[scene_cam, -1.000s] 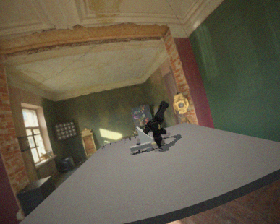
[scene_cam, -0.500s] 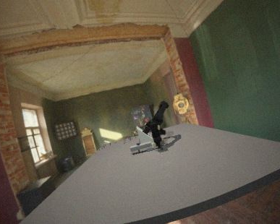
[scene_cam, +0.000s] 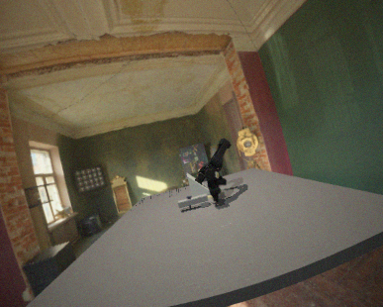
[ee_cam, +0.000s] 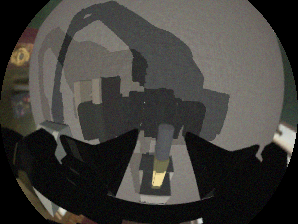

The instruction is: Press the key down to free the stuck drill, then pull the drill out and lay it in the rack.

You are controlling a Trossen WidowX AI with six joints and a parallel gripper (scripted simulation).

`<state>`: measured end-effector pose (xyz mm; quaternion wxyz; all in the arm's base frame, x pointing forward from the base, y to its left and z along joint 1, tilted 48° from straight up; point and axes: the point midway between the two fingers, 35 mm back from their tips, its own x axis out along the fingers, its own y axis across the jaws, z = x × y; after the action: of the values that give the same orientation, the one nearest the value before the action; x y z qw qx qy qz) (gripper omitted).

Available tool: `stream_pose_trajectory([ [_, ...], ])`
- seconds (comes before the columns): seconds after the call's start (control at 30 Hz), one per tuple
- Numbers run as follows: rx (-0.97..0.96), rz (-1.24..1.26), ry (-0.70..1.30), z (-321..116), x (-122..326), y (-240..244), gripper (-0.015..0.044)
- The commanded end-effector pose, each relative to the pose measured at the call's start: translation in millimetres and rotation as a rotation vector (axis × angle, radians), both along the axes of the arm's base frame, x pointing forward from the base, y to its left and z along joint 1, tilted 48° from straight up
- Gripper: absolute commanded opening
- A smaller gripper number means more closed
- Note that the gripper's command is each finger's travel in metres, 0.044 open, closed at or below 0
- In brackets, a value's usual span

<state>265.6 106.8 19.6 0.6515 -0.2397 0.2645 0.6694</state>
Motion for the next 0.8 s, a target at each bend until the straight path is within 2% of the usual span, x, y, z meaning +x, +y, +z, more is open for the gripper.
stream_pose_trajectory([
  [0.0,0.000,0.000,0.000,0.3,0.1,0.1,0.0177],
  [0.2,0.000,0.000,0.000,0.3,0.1,0.1,0.0020],
  [0.3,0.000,0.000,0.000,0.3,0.1,0.1,0.0000],
  [0.77,0.000,0.002,0.000,2.3,-1.7,-2.4,0.0000],
])
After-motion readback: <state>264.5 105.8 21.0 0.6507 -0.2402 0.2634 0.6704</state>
